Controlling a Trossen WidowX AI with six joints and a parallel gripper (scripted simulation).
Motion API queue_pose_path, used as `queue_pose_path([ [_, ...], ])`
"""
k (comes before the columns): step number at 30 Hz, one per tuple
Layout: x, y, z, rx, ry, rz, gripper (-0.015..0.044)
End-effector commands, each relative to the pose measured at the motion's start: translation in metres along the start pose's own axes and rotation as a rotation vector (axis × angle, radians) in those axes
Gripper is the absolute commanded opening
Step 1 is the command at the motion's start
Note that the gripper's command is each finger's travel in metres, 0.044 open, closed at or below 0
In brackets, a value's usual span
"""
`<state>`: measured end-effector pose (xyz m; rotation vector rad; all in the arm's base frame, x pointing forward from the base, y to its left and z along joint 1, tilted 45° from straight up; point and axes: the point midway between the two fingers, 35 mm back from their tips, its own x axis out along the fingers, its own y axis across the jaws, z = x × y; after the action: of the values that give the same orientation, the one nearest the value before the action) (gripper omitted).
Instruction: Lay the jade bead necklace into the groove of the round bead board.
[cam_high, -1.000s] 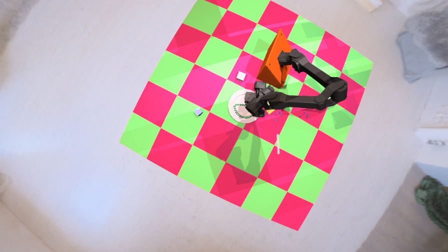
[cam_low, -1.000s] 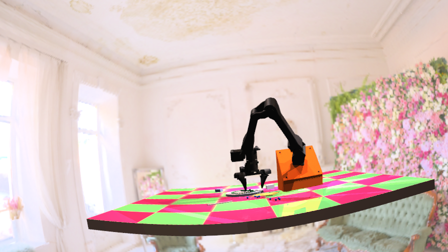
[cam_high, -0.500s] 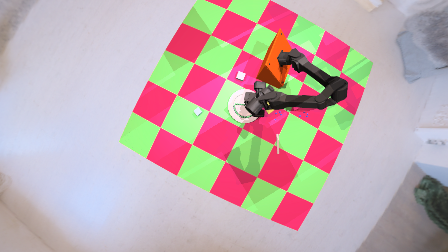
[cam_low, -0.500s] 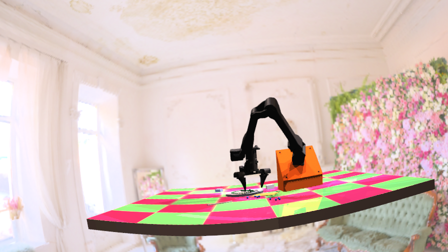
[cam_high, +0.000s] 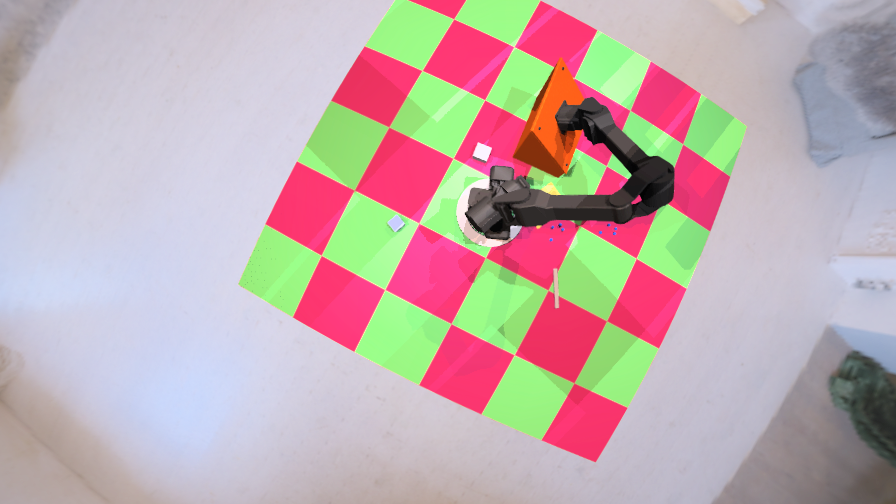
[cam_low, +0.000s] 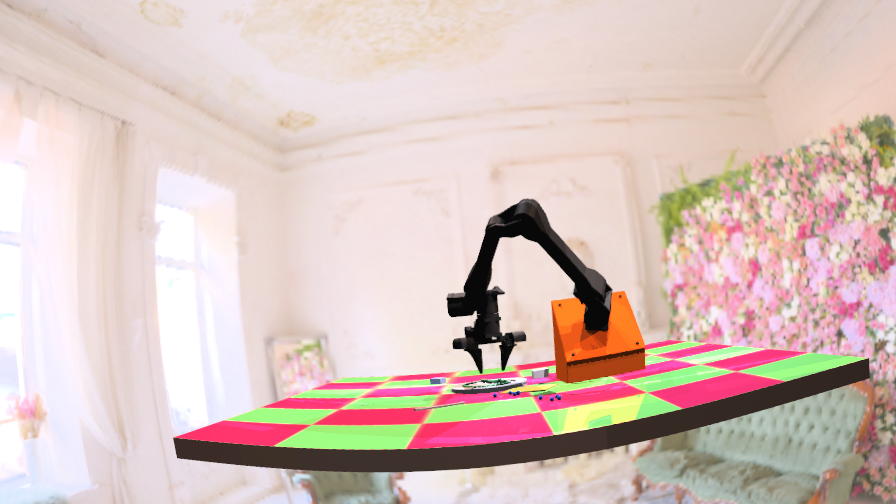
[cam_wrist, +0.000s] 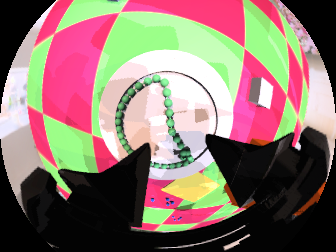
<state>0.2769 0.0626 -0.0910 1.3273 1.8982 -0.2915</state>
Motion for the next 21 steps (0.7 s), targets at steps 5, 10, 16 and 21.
queue_pose_path([
  [5, -0.012, 0.005, 0.038, 0.003, -0.002, -0.002, 0.0120],
  [10, 0.001, 0.005, 0.038, 0.003, -0.001, -0.002, 0.0120],
  [16, -0.002, 0.005, 0.037, 0.000, -0.003, 0.000, 0.0120],
  [21, 0.005, 0.005, 0.037, 0.001, -0.003, 0.000, 0.0120],
])
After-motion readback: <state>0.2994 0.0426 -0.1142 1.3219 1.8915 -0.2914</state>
